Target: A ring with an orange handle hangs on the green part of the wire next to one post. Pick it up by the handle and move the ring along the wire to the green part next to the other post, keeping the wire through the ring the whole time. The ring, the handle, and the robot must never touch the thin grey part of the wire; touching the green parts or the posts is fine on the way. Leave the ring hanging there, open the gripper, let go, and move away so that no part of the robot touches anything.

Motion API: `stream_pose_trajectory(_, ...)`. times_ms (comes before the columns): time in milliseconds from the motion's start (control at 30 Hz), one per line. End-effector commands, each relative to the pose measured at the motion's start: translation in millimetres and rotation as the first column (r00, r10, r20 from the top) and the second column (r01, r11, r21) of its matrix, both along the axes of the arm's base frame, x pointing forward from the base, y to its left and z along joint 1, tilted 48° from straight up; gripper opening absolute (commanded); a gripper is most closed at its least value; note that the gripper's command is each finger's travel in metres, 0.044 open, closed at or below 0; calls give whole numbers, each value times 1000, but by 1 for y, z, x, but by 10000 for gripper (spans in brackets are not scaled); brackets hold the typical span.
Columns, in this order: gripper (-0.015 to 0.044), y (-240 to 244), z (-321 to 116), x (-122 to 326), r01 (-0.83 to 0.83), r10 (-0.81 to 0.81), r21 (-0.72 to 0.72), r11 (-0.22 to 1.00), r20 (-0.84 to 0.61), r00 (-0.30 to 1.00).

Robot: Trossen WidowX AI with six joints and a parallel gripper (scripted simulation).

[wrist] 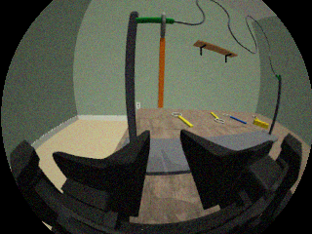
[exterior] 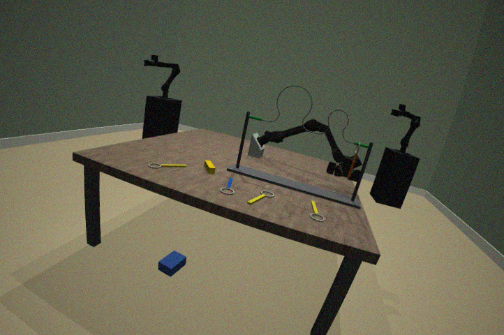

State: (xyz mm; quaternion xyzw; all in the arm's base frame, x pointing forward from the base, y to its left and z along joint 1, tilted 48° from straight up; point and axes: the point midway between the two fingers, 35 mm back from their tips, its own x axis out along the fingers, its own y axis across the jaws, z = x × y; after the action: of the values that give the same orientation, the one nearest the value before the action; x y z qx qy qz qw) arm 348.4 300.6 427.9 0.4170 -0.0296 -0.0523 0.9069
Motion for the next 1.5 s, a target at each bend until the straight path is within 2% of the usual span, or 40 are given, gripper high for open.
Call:
stream_pose_trajectory(0,160,-24,19,20,7,-7,15,1000,9,1000)
stream_pose_trajectory(1467,160,-33,25,81,5,-5,15,1000,15,1000)
